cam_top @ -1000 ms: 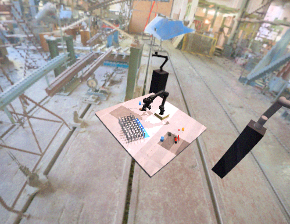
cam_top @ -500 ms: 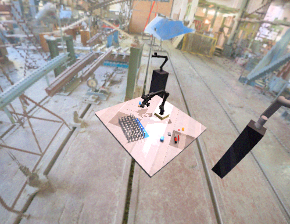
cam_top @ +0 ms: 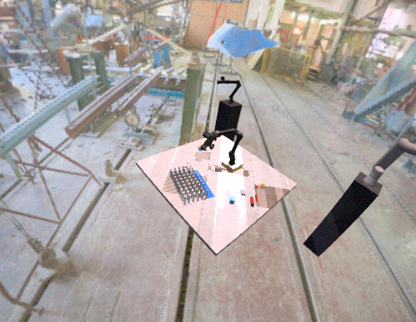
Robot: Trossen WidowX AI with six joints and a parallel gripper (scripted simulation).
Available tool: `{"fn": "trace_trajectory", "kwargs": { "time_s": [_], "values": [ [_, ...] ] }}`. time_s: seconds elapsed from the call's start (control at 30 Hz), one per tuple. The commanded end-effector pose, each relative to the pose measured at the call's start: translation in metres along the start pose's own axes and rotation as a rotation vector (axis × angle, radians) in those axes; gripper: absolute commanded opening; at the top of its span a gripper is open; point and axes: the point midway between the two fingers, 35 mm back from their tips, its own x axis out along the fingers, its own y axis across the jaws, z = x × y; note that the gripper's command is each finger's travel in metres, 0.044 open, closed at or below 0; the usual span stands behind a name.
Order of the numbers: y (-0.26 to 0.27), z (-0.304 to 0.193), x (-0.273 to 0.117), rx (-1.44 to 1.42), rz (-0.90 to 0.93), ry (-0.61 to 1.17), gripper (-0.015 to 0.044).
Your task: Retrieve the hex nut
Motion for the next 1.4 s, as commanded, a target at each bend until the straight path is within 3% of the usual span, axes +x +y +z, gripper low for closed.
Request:
{"fn": "trace_trajectory", "kwargs": {
  "time_s": [0.0, 0.3, 1.37],
  "values": [
    [0.020, -0.009, -0.001, 0.021, 0.018, 0.022, 0.0000],
    [0.064, -0.020, -0.001, 0.063, 0.072, 0.046, 0.0000],
    [0.064, -0.012, 0.027, 0.064, 0.073, 0.047, 0.0000]
  ]
}}
